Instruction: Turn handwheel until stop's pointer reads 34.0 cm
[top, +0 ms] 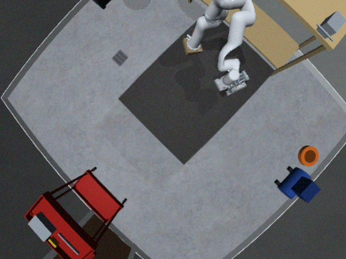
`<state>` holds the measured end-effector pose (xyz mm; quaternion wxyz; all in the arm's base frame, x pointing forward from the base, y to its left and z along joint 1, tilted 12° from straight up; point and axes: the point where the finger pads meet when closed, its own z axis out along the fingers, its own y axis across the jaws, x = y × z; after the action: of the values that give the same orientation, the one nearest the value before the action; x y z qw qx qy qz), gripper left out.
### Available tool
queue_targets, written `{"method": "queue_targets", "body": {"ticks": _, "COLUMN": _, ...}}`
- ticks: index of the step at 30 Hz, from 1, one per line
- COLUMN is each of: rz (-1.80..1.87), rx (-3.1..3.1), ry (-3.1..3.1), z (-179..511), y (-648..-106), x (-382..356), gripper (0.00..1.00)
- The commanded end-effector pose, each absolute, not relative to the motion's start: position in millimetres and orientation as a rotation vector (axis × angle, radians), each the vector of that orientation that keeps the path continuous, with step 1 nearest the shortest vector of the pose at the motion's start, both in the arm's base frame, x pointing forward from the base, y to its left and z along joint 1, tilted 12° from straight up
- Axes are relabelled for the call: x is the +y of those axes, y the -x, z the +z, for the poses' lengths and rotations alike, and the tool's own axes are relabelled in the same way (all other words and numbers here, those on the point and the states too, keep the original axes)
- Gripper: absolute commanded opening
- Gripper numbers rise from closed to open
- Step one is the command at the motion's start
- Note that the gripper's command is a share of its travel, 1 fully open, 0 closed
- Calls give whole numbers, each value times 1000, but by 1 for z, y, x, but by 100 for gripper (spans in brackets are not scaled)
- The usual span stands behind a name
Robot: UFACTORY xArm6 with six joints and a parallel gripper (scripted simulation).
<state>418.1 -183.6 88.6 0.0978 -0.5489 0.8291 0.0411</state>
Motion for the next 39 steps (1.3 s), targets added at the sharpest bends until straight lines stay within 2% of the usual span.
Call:
{"method": "queue_targets", "body": {"ticks": 1, "rz": 108, "rx": 2451, "ry": 1622, "z": 93, "y": -426, "x": -188, "gripper": 6}}
{"method": "queue_targets", "body": {"ticks": 25, "rz": 108, "rx": 2451, "ry": 1622, "z": 71, "y": -459, "x": -197, "gripper": 6}}
{"method": "queue_targets", "body": {"ticks": 39, "rz": 108, "rx": 2451, "ry": 1622, "z": 45, "y": -453, "x": -188, "gripper": 6}}
